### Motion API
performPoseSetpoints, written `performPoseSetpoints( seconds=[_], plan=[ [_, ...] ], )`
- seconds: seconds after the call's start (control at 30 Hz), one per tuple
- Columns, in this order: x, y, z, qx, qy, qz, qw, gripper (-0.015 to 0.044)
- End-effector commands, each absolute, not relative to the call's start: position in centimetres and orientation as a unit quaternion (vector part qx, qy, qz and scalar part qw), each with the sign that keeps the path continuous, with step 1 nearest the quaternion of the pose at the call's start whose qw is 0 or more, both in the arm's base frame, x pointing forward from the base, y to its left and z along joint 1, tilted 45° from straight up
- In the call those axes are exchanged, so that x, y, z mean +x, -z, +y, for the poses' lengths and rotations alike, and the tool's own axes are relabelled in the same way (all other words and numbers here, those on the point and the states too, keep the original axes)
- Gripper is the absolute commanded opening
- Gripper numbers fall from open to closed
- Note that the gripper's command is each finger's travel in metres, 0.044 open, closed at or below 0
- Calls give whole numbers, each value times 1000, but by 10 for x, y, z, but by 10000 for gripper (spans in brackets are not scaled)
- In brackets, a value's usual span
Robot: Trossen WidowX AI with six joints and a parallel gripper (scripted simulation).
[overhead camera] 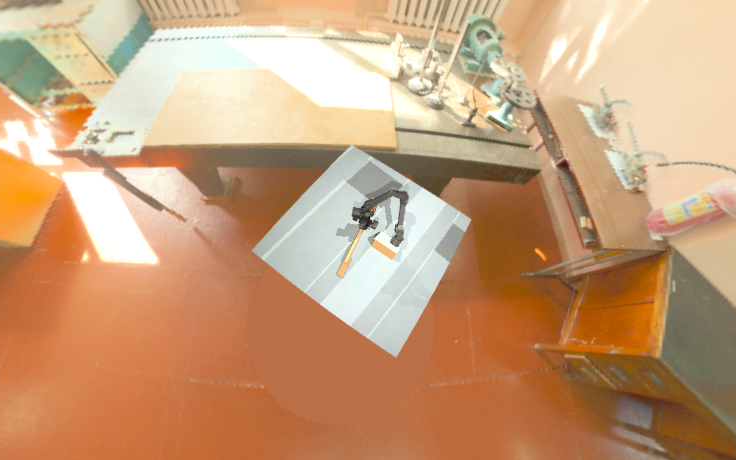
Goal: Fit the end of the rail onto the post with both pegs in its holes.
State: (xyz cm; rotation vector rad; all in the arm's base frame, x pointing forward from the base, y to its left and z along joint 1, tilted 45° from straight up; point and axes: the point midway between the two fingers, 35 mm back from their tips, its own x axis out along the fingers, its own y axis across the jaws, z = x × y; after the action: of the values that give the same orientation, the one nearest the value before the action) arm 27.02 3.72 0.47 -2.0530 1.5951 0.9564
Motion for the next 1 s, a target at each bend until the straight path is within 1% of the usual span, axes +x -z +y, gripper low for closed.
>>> performPoseSetpoints(
  seconds=[0.0, 0.97],
  plan=[
    [273, -8, 39, -731, -340, 561, 186, 0],
    [276, -14, 34, -731, -340, 561, 186, 0]
  ],
)
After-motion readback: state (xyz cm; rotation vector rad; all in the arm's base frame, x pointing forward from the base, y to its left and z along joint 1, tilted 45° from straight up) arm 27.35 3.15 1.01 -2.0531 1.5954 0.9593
